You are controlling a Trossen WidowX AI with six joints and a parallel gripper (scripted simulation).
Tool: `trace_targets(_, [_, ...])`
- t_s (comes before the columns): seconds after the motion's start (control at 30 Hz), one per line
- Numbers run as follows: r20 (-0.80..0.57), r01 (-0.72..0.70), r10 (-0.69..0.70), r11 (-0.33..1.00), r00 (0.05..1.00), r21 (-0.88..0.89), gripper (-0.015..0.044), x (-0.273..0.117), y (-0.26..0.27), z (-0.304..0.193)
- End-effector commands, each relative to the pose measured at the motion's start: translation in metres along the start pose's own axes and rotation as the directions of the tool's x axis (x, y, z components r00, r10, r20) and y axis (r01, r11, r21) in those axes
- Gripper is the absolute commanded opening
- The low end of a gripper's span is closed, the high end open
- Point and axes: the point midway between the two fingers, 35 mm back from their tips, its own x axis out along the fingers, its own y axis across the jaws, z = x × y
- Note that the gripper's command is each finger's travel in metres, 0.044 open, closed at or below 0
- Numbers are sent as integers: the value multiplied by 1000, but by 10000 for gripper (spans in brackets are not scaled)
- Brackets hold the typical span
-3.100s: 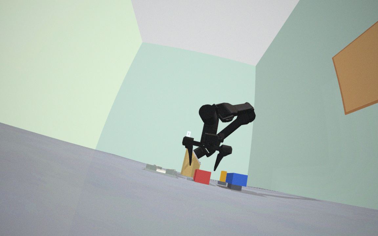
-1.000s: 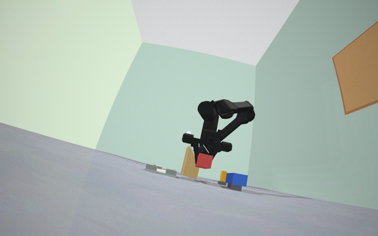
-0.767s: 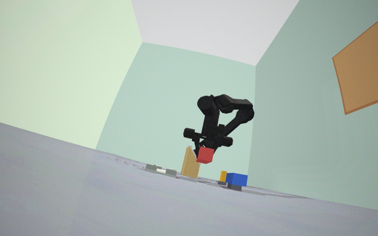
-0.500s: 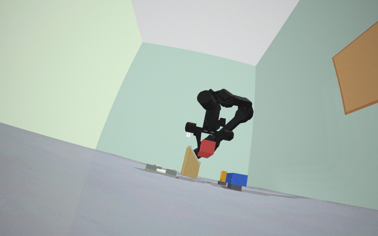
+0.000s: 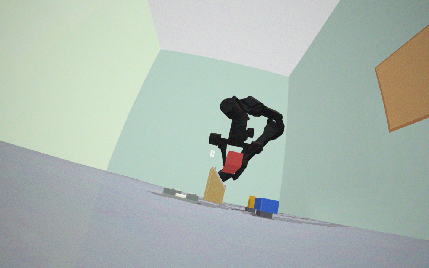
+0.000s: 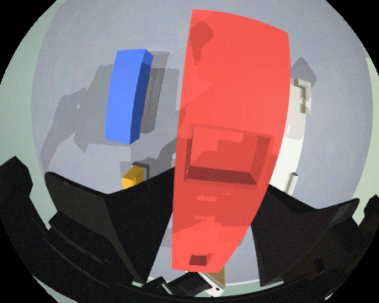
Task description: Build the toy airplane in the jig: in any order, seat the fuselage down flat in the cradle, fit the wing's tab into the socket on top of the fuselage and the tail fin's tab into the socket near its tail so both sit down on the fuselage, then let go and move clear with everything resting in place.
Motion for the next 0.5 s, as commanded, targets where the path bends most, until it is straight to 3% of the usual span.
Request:
trace_targets(0.0, [4,5,-5,1000,1000,-15,0,2,-12,3])
trace_targets(0.47, [5,8,-8,998,1000,-56,0,18,-54,8])
